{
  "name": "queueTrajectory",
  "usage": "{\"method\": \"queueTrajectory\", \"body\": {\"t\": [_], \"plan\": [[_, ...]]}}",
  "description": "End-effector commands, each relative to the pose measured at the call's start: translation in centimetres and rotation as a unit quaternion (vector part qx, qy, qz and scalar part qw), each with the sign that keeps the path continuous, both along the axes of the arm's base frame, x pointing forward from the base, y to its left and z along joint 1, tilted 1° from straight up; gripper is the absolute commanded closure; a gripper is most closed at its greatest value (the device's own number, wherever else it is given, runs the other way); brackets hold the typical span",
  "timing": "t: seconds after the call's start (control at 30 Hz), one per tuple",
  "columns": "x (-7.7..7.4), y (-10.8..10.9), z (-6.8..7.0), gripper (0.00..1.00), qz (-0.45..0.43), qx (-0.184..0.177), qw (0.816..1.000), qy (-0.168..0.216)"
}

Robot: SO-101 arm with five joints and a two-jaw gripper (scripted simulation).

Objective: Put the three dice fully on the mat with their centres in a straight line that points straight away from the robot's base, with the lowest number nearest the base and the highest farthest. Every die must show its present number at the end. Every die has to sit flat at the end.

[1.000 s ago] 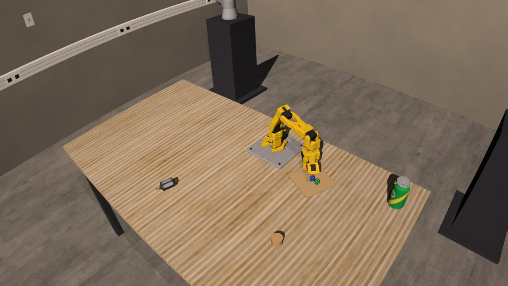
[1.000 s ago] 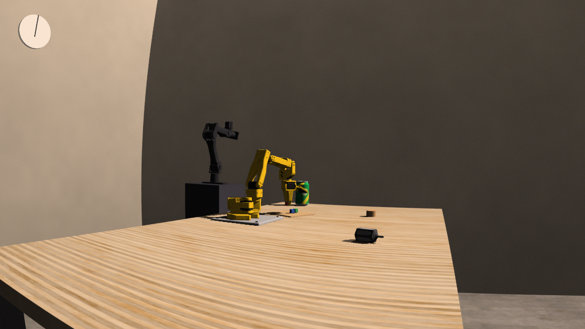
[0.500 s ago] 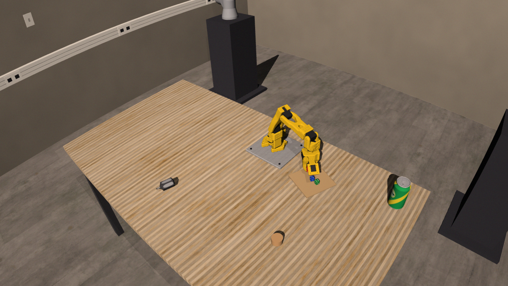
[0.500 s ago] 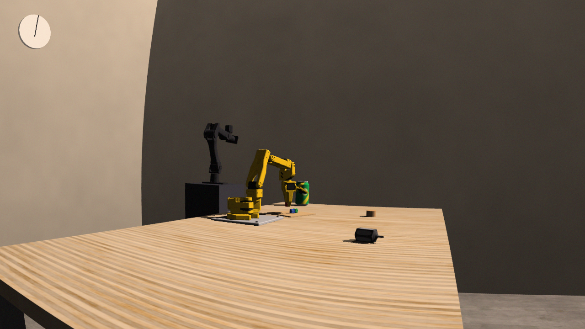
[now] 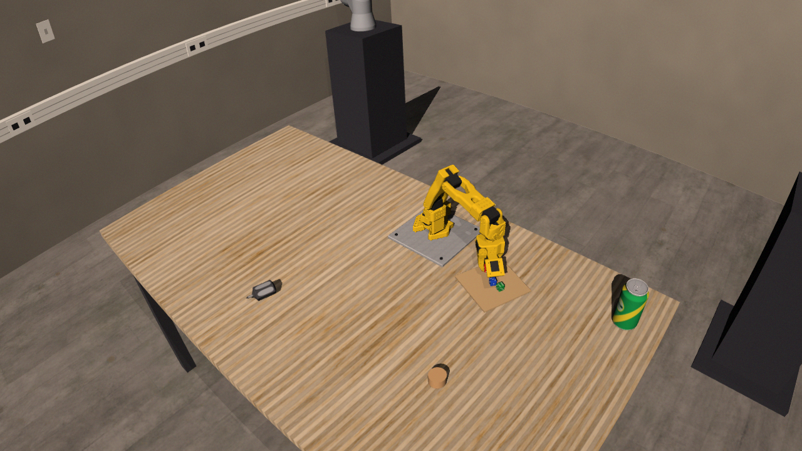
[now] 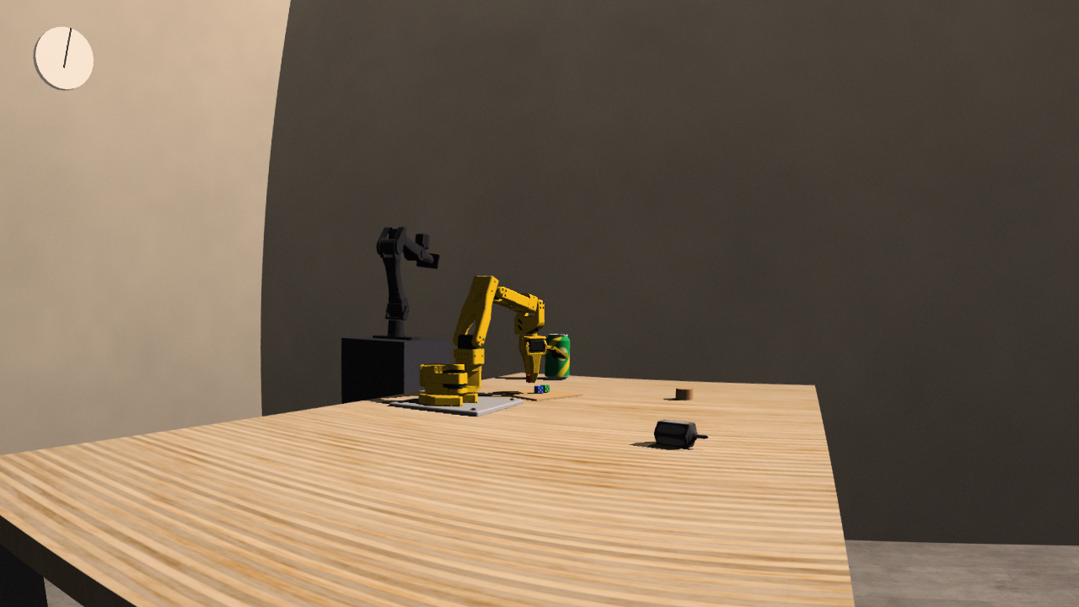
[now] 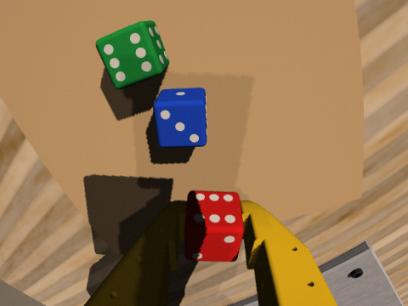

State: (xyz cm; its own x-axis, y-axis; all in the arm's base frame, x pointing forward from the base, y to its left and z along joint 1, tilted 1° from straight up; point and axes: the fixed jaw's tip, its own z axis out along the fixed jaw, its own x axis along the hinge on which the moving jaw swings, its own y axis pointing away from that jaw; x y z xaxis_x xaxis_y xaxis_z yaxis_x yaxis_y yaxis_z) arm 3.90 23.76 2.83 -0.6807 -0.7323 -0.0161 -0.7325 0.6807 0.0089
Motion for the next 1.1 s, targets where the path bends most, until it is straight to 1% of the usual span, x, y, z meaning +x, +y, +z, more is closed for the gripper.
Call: {"method": "queueTrajectory", "body": {"t": [0.0,1.07], "plan": [[-0.2,-0.1,-0.3,1.0,0.004,-0.002,1.0,0.001],[-0.2,-0.1,-1.4,1.0,0.004,-0.002,1.0,0.001]]}}
